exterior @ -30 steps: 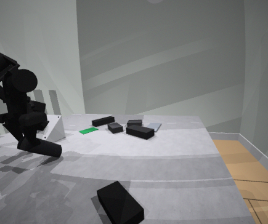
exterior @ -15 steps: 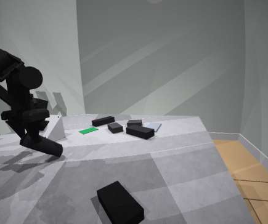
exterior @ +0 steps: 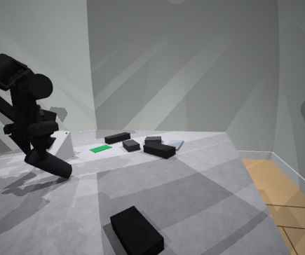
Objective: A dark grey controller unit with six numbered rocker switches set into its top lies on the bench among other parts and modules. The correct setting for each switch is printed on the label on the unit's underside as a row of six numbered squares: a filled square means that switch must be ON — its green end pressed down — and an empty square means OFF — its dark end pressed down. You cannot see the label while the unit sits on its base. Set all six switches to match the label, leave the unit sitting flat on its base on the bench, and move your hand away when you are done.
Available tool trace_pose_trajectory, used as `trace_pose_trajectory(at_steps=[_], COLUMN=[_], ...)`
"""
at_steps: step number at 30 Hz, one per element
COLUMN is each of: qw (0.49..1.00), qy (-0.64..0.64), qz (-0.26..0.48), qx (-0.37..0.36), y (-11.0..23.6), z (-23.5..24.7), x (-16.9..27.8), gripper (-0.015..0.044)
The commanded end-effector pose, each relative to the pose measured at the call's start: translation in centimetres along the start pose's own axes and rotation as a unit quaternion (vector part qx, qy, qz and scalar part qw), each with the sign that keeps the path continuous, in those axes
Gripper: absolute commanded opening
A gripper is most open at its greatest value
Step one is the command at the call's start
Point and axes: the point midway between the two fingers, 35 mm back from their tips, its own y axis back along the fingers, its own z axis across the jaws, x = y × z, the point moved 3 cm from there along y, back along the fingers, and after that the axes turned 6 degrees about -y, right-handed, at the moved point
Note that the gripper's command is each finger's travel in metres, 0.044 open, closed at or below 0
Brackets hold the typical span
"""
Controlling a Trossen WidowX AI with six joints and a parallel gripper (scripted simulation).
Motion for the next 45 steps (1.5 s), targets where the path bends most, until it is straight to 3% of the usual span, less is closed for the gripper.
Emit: trace_pose_trajectory(at_steps=[1, 45], qw=[1.0, 1.0], qy=[-0.001, -0.001], qz=[-0.003, -0.004], qx=[0.0, 0.0], y=[0.1, 1.6], z=[0.0, 0.4], x=[-0.4, -3.8], gripper=[0.0335, 0.0335])
